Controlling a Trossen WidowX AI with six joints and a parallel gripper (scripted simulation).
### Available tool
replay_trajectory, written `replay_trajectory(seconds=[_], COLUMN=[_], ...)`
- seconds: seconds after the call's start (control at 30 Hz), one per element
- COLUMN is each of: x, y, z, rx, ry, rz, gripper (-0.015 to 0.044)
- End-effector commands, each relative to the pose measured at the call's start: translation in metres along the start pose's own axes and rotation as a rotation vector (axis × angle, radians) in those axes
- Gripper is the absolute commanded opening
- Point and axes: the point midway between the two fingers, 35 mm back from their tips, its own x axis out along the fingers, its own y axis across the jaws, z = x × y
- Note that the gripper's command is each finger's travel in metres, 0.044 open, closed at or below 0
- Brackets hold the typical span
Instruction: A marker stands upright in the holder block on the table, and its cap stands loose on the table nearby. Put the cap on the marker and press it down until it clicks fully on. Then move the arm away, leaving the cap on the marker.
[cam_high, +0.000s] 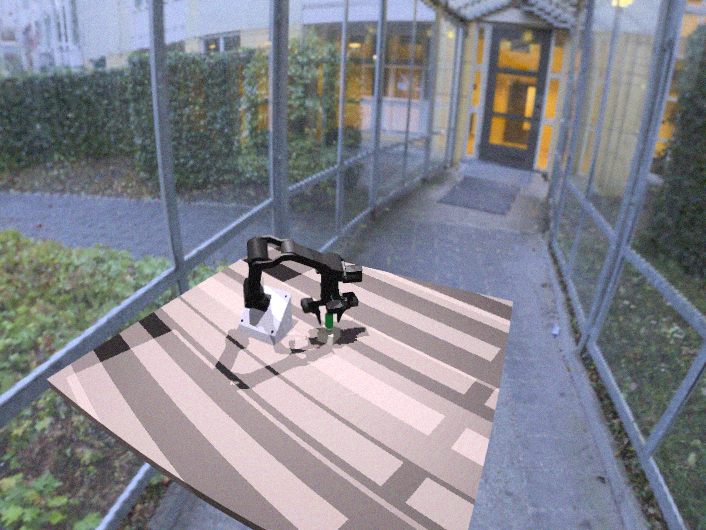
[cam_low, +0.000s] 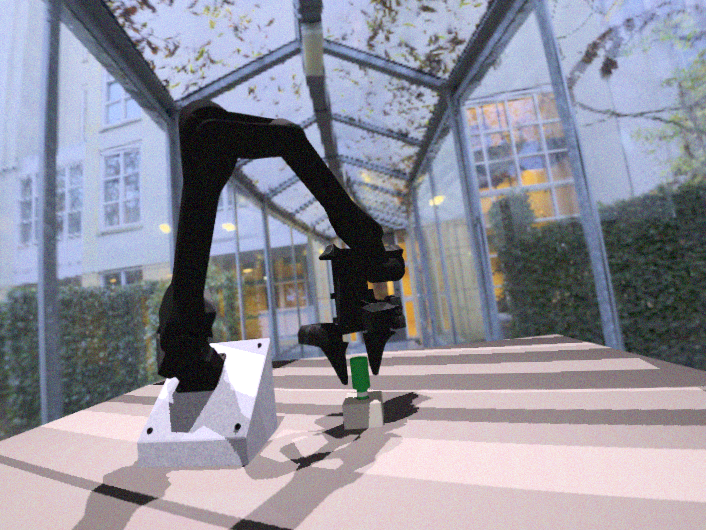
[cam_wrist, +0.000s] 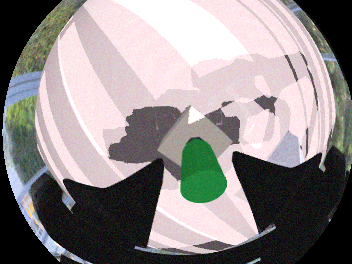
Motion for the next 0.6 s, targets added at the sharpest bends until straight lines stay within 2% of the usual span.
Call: replay_trajectory(seconds=[0.0,0.03,0.17,0.33,0.57], x=[0.0,0.0,-0.009,-0.073,-0.075], y=[0.0,0.0,0.001,0.001,0.0], z=[0.0,0.0,0.0,-0.001,-0.001], rx=[0.0,0.0,-0.001,-0.001,-0.001], ry=[0.0,0.0,0.001,0.003,0.003], rz=[0.0,0.0,0.001,0.001,0.001], gripper=[0.042,0.044,0.044,0.044,0.044])
